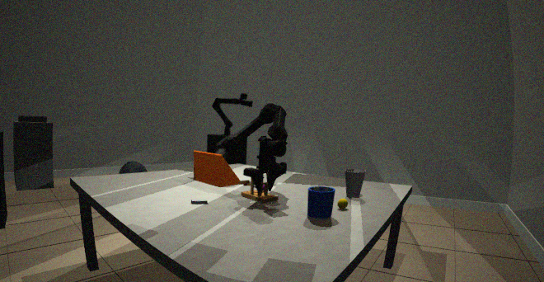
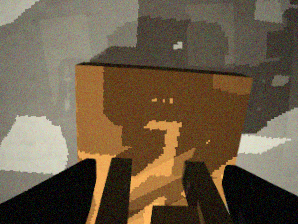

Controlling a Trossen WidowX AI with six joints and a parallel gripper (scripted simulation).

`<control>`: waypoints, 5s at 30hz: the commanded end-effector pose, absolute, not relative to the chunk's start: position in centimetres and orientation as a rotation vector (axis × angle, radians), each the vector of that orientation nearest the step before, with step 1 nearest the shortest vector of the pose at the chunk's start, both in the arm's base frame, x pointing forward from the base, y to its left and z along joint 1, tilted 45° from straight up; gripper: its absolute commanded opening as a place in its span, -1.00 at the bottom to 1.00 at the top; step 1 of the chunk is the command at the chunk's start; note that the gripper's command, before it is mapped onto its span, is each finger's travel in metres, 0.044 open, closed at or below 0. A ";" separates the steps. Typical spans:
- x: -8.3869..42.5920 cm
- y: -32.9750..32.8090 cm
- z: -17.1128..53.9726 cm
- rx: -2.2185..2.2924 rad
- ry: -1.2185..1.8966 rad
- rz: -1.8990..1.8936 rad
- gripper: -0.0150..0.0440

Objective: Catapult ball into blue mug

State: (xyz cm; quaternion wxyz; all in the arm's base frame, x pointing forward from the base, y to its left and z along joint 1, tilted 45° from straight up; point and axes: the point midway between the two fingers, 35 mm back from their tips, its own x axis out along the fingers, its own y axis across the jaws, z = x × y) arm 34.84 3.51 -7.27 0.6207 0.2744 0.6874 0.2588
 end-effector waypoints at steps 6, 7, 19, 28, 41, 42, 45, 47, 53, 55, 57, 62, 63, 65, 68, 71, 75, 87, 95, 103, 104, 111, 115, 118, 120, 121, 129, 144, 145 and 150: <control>35.7 -0.7 -3.3 0.626 1.579 0.589 1.00; 35.7 -2.0 -2.0 0.626 1.580 0.589 1.00; 35.3 -3.3 -0.5 0.635 1.571 0.589 1.00; 35.0 0.0 -3.8 0.637 1.570 0.591 1.00; 35.0 1.3 -5.2 0.637 1.570 0.591 1.00; 34.9 1.4 -5.3 0.637 1.569 0.591 1.00; 34.9 1.8 -5.6 0.637 1.569 0.591 1.00; 34.9 2.0 -5.9 0.637 1.569 0.591 1.00; 34.8 2.7 -6.6 0.638 1.569 0.592 1.00; 34.8 2.9 -6.8 0.638 1.569 0.592 1.00; 34.7 3.2 -7.0 0.638 1.569 0.592 1.00; 34.6 3.7 -7.5 0.639 1.569 0.593 1.00; 34.6 3.8 -7.6 0.639 1.569 0.593 1.00; 34.8 3.6 -7.3 0.627 1.567 0.595 0.91; 34.8 3.6 -7.3 0.627 1.567 0.595 0.64; 34.8 3.6 -7.3 0.627 1.567 0.595 0.38; 34.8 3.6 -7.3 0.627 1.567 0.595 0.02; 35.1 0.0 -3.8 0.627 1.568 0.593 -0.49; 35.2 0.5 -4.4 0.634 1.570 0.591 -0.49; 35.2 1.4 -5.3 0.635 1.570 0.590 -0.49; 35.1 1.5 -5.4 0.636 1.570 0.590 -0.49; 35.1 2.3 -6.3 0.637 1.570 0.589 -0.49; 35.0 2.8 -6.7 0.638 1.570 0.590 -0.49; 34.9 3.1 -7.0 0.639 1.570 0.590 -0.49; 34.9 3.4 -7.3 0.640 1.570 0.590 -0.49; 34.9 3.5 -7.4 0.640 1.570 0.590 -0.49; 34.9 3.5 -7.2 0.626 1.577 0.598 -0.31; 35.5 0.6 -4.5 0.623 1.578 0.592 1.00; 35.6 -0.7 -3.3 0.622 1.579 0.591 1.00; 35.5 -3.5 -0.2 0.624 1.581 0.593 1.00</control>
